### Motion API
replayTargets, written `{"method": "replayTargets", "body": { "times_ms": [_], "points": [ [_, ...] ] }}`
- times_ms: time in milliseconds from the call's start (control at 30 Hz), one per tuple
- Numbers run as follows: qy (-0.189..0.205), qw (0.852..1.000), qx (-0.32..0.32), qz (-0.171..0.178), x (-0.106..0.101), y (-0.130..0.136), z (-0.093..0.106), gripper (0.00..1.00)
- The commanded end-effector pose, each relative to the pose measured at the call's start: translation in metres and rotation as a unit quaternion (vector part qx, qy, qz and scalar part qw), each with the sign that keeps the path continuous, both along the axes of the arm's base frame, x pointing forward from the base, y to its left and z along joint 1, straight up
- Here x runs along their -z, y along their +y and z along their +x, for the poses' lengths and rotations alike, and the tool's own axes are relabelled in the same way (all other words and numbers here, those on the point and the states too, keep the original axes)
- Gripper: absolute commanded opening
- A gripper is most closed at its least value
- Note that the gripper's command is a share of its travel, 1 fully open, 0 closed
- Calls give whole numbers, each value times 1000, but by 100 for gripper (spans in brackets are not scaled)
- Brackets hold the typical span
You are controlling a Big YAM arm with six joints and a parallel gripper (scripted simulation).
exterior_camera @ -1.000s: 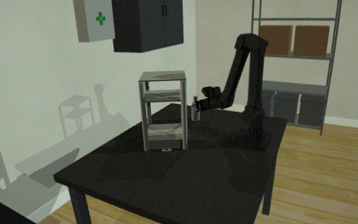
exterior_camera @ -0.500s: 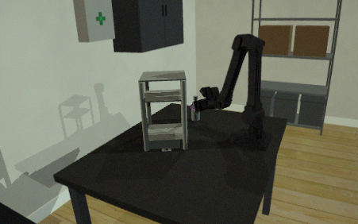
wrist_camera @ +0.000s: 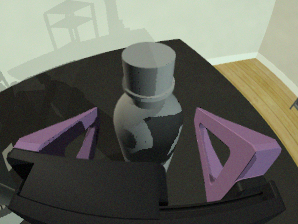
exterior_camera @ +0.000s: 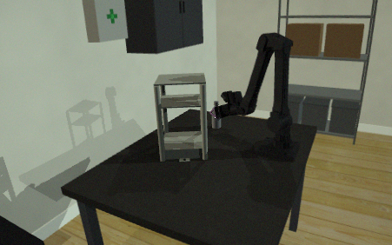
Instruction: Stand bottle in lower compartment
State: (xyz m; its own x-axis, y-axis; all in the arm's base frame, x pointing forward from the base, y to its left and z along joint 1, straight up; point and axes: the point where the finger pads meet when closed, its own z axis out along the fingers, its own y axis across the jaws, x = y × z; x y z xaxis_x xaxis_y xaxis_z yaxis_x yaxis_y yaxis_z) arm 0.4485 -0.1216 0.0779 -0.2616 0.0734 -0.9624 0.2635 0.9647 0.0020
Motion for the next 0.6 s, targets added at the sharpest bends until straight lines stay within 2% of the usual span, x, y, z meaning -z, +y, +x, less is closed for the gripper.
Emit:
{"method": "replayTargets", "body": {
  "times_ms": [0, 567],
  "points": [
    [-19, 1000, 1, -11, -10, -7, 12, 88],
    [-18, 1000, 1, -11, -16, -6, 9, 88]
  ]
}}
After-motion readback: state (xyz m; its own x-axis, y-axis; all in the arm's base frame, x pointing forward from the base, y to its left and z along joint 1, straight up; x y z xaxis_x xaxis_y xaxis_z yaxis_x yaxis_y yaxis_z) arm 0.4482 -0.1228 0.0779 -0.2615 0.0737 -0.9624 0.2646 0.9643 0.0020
